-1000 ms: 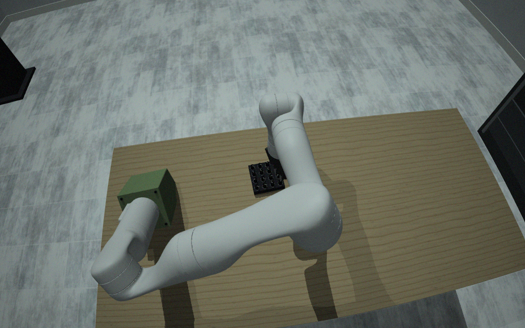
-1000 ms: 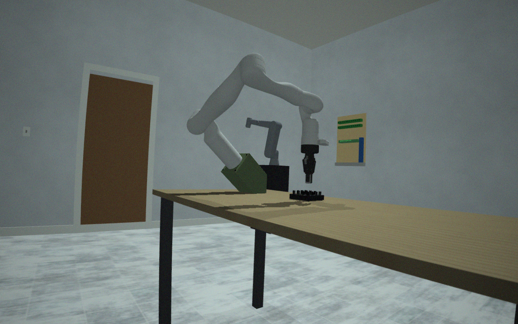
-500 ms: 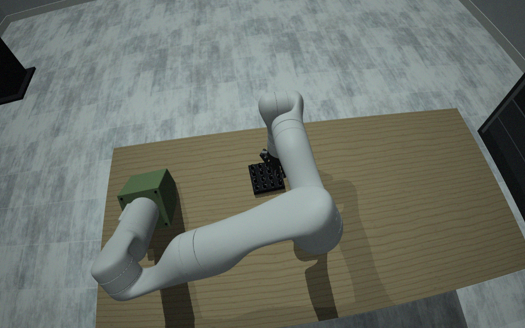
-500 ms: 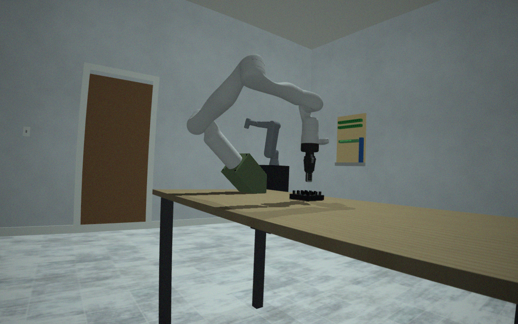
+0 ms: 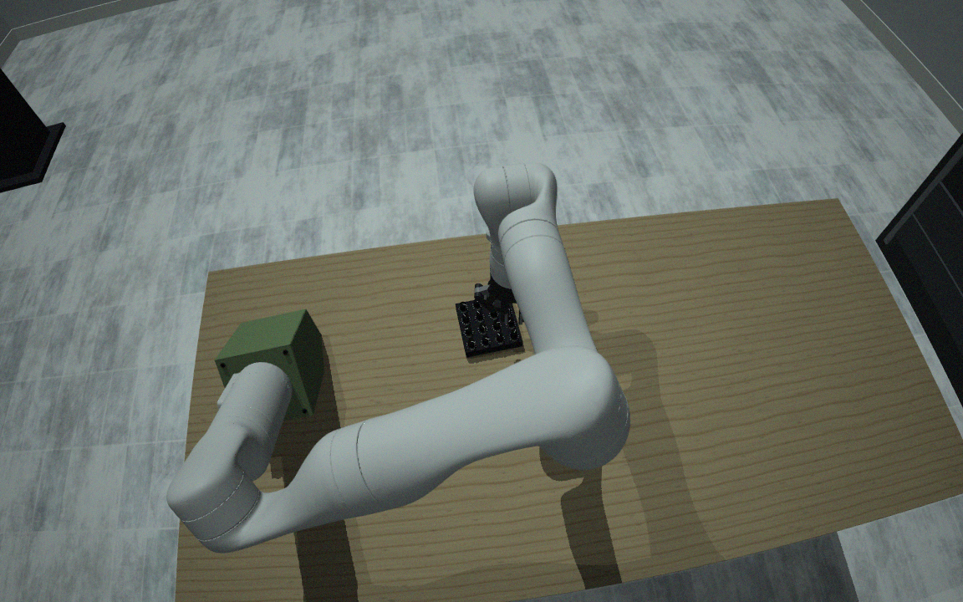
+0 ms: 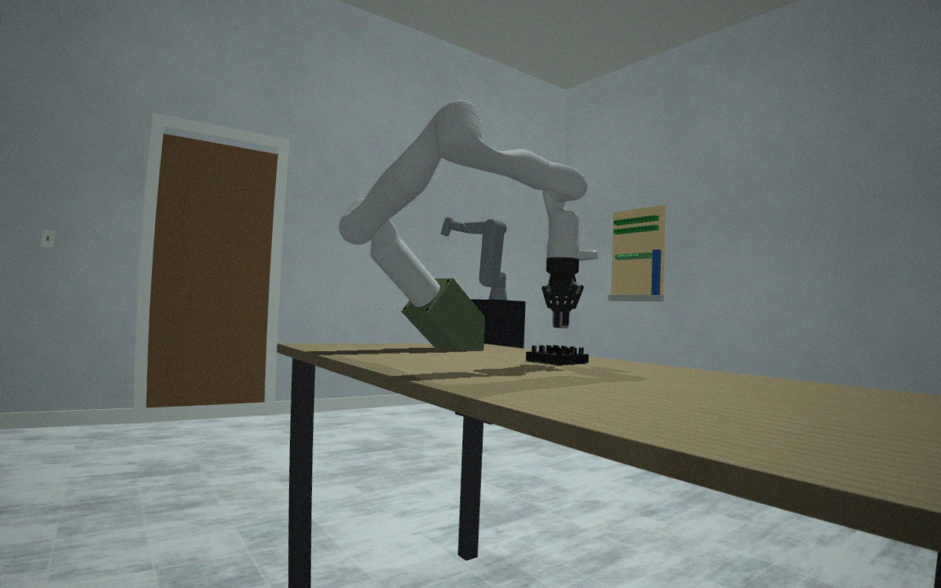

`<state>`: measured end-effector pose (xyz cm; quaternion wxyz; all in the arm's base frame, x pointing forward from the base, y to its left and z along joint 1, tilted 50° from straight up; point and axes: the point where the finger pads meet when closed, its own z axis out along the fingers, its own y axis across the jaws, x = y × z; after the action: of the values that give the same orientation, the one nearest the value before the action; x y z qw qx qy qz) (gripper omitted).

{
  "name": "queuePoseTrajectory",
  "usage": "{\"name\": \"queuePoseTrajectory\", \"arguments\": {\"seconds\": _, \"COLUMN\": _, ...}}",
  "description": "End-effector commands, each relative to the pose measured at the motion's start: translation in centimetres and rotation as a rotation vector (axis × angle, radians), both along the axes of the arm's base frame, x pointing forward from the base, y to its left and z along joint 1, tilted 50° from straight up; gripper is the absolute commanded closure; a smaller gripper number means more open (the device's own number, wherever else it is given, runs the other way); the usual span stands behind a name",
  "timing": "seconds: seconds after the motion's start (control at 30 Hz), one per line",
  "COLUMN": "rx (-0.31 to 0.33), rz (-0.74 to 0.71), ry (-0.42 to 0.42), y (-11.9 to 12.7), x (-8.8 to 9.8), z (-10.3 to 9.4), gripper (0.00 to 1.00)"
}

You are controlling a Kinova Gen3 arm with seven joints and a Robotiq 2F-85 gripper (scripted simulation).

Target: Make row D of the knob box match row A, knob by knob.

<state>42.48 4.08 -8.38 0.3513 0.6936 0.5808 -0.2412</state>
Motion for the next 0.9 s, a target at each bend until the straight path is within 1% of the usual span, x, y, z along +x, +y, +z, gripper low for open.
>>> {"name": "queuePoseTrajectory", "arguments": {"seconds": 0.0, "rx": -0.002, "rz": 0.030, "ry": 0.039, "y": 0.08, "x": 0.00, "z": 0.05, "gripper": 0.81}}
{"name": "queuePoseTrajectory", "arguments": {"seconds": 0.23, "rx": -0.012, "rz": 0.117, "ry": 0.144, "y": 0.20, "x": -0.04, "z": 0.17, "gripper": 0.81}}
{"name": "queuePoseTrajectory", "arguments": {"seconds": 0.3, "rx": -0.012, "rz": 0.117, "ry": 0.144, "y": 0.20, "x": -0.04, "z": 0.17, "gripper": 0.81}}
{"name": "queuePoseTrajectory", "arguments": {"seconds": 0.57, "rx": -0.017, "rz": 0.165, "ry": 0.202, "y": 0.27, "x": -0.06, "z": 0.23, "gripper": 0.81}}
{"name": "queuePoseTrajectory", "arguments": {"seconds": 0.87, "rx": -0.018, "rz": 0.173, "ry": 0.212, "y": 0.28, "x": -0.06, "z": 0.24, "gripper": 0.81}}
